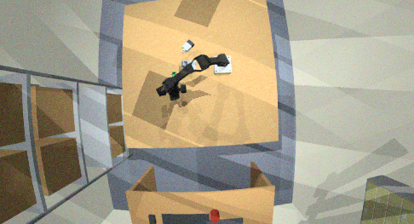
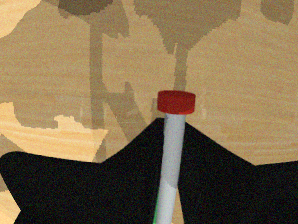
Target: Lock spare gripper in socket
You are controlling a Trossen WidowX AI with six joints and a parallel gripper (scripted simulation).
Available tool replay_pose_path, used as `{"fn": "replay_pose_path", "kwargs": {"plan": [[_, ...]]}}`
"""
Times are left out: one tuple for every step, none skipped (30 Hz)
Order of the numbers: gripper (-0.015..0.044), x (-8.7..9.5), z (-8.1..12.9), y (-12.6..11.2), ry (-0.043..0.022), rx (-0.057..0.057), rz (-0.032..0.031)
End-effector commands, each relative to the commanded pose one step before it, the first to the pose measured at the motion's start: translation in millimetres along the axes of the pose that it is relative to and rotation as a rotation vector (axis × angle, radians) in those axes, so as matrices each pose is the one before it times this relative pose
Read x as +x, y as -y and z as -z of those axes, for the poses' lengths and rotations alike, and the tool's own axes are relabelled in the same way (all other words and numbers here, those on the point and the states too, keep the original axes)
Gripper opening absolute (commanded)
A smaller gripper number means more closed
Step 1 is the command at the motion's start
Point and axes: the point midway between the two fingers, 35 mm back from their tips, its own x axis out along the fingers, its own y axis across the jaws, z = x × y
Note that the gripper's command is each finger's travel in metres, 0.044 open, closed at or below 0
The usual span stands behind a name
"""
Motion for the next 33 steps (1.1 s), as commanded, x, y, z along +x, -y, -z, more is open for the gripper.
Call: {"fn": "replay_pose_path", "kwargs": {"plan": [[0.0000, 8.21, 2.16, -2.21, -0.00154, 0.0001, -0.00401], [0.0000, 1.42, 0.28, -0.12, 0.00064, -0.0002, 0.00160], [0.0000, 1.42, 0.28, -0.13, 0.00064, -0.0002, 0.00161], [0.0000, 1.40, 0.28, -0.13, 0.00065, -0.0002, 0.00162], [0.0000, 1.41, 0.28, -0.14, 0.00065, -0.0002, 0.00163], [0.0000, 1.39, 0.28, -0.13, 0.00066, -0.0002, 0.00166], [0.0000, 1.40, 0.29, -0.14, 0.00067, -0.0002, 0.00168], [0.0000, 1.05, 0.22, -0.11, 0.00050, -0.0001, 0.00126], [0.0000, 0.63, 0.13, -0.07, 0.00030, -0.0001, 0.00076], [0.0000, 0.21, 0.04, -0.02, 0.00010, 0.0000, 0.00025], [0.0000, 0.00, 0.00, 0.00, 0.00000, 0.0000, 0.00000], [0.0000, 0.00, 0.00, 0.00, 0.00000, 0.0000, 0.00000], [0.0000, 0.00, 0.00, 0.00, 0.00000, 0.0000, 0.00000], [0.0000, 0.00, 0.00, 0.00, 0.00000, 0.0000, 0.00000], [0.0000, 0.00, 0.00, 0.00, 0.00000, 0.0000, 0.00000], [0.0000, 0.00, 0.00, 0.00, 0.00000, 0.0000, 0.00000], [0.0000, 0.00, 0.00, 0.00, 0.00000, 0.0000, 0.00000], [0.0000, 0.00, 0.00, 0.00, 0.00000, 0.0000, 0.00000], [0.0000, 0.00, 0.00, 0.00, 0.00000, 0.0000, 0.00000], [0.0000, 0.00, 0.00, 0.00, 0.00000, 0.0000, 0.00000], [0.0000, 0.00, 0.00, 0.00, 0.00000, 0.0000, 0.00000], [0.0000, 0.00, 0.00, 0.00, 0.00000, 0.0000, 0.00000], [0.0000, 0.00, 0.00, 0.00, 0.00000, 0.0000, 0.00000], [0.0000, 0.00, 0.00, 0.00, 0.00000, 0.0000, 0.00000], [0.0000, 0.00, 0.00, 0.00, 0.00000, 0.0000, 0.00000], [0.0000, 0.00, 0.00, 0.00, 0.00000, 0.0000, 0.00000], [0.0000, 0.00, 0.00, 0.00, 0.00000, 0.0000, 0.00000], [0.0000, 0.00, 0.00, 0.00, 0.00000, 0.0000, 0.00000], [0.0000, 0.00, 0.00, 0.00, 0.00000, 0.0000, 0.00000], [0.0000, 0.00, 0.00, 0.00, 0.00000, 0.0000, 0.00000], [0.0000, 0.00, 0.00, 0.00, 0.00000, 0.0000, 0.00000], [0.0000, 0.00, 0.00, 0.00, 0.00000, 0.0000, 0.00000], [0.0000, 0.00, 0.00, 0.00, 0.00000, 0.0000, 0.00000]]}}
